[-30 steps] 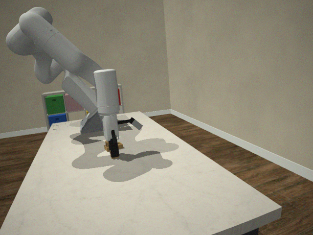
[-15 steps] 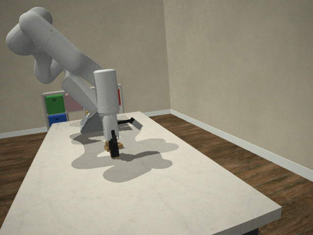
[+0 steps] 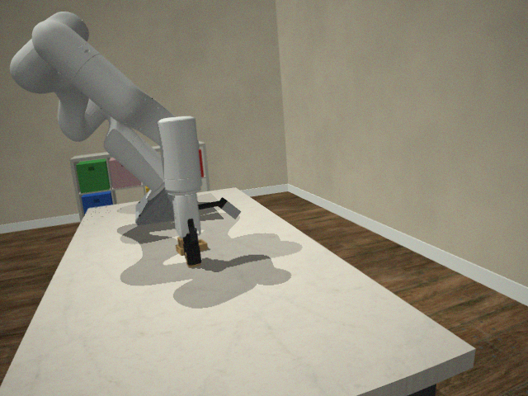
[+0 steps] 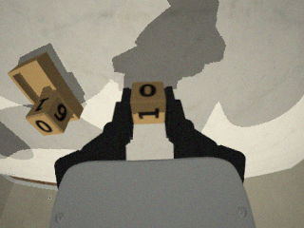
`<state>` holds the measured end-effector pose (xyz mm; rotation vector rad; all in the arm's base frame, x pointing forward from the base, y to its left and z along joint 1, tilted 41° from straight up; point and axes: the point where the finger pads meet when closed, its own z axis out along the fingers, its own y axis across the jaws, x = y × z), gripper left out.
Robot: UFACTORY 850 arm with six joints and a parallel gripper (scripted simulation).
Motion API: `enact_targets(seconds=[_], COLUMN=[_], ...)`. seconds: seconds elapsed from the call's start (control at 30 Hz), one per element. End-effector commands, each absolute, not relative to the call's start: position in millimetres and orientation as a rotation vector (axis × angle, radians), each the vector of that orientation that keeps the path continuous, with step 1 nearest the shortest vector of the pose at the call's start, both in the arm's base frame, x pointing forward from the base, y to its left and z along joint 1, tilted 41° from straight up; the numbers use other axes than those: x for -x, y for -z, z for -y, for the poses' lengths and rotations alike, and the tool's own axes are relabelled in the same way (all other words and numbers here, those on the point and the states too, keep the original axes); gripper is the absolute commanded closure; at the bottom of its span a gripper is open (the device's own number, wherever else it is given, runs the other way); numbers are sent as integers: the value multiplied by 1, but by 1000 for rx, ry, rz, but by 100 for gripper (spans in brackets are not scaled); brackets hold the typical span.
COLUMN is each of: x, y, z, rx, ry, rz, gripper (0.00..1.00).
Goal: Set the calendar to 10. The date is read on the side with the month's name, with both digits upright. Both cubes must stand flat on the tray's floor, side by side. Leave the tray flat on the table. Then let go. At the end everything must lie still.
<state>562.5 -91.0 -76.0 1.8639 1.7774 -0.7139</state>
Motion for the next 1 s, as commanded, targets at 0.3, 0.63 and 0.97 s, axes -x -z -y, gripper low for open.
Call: enact_targets(seconds=[0.3, 0.63, 0.97], x=[-566, -568, -569], y=[38, 3, 0], z=[59, 28, 26], rx=[-1863, -1863, -1863], ry=[711, 711, 711], rz=[-1777, -1777, -1777], gripper=[73, 73, 73])
